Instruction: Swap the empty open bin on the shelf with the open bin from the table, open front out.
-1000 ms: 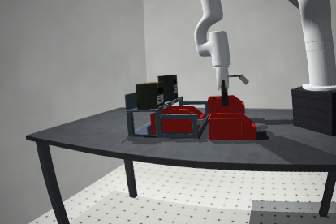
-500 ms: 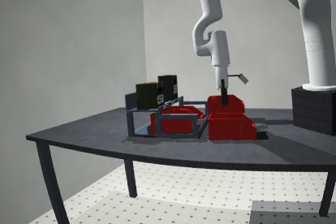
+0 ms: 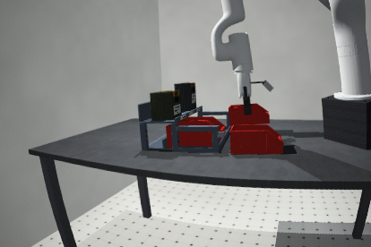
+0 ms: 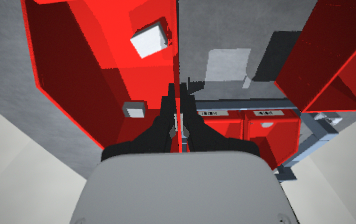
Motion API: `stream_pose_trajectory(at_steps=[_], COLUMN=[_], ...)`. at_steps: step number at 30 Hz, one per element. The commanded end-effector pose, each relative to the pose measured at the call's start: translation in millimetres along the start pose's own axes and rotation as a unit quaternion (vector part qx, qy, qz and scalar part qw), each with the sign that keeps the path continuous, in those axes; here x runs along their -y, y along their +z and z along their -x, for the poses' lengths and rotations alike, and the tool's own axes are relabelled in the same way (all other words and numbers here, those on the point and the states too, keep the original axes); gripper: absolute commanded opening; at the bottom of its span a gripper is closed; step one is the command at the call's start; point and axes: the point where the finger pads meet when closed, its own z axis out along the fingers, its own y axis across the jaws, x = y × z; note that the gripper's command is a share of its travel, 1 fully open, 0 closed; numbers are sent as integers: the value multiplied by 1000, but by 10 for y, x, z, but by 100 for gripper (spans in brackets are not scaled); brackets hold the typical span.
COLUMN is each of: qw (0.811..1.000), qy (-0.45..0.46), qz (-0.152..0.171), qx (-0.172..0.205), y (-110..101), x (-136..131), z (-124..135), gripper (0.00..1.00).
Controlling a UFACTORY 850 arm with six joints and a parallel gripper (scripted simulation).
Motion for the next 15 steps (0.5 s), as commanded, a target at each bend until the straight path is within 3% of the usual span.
stream_pose_trajectory(at_steps=[1,15], qw=[997,994], qy=[2,1], qz=[8,8], qx=[-82,-109], y=[-23,-51], x=[4,5], z=[21,39], gripper=[0,0])
